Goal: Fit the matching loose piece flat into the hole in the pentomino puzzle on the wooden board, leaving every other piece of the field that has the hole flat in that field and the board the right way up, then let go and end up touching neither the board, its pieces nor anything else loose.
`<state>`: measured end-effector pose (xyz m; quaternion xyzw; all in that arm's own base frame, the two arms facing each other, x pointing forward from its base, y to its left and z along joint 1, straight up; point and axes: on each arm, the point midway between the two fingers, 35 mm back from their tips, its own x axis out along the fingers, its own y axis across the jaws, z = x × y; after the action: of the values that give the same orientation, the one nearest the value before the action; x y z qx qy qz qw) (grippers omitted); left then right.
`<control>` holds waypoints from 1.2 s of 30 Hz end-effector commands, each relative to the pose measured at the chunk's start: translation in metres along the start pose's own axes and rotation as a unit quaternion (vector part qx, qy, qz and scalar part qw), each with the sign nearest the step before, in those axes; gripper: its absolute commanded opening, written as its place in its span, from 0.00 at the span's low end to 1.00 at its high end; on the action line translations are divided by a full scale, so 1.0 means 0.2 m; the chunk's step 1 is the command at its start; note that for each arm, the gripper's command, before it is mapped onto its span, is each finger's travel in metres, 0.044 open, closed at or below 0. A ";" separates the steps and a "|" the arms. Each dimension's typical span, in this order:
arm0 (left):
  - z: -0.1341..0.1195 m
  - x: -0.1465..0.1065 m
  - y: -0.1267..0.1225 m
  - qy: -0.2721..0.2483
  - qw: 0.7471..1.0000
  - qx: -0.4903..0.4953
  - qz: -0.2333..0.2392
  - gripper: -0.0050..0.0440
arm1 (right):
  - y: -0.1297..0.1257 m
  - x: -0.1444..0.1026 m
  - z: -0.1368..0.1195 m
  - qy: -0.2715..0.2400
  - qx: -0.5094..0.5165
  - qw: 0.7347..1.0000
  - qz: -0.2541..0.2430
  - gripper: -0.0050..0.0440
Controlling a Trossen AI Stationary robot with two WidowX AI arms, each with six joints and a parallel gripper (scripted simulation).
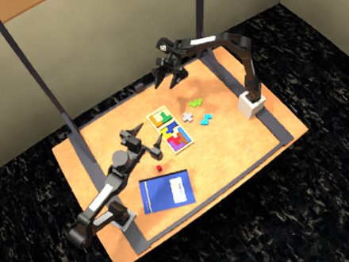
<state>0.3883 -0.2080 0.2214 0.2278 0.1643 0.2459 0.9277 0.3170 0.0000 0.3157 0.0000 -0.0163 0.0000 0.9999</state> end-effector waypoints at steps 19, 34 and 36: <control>0.05 -0.01 0.03 -0.004 1.000 -0.015 -0.001 1.00 | 0.00 -0.01 0.04 -0.009 0.000 1.000 0.000 1.00; -0.20 -0.10 0.17 0.067 0.993 -0.001 -0.095 1.00 | 0.00 -0.01 0.04 -0.009 0.000 1.000 0.000 1.00; -0.26 -0.12 0.20 0.081 0.990 0.003 -0.114 1.00 | 0.00 -0.01 0.04 -0.009 0.000 1.000 0.000 1.00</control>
<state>0.3478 -0.1834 0.2016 0.2063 0.2386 0.1783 0.9321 0.3170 0.0000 0.3157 0.0000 -0.0163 0.0000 0.9999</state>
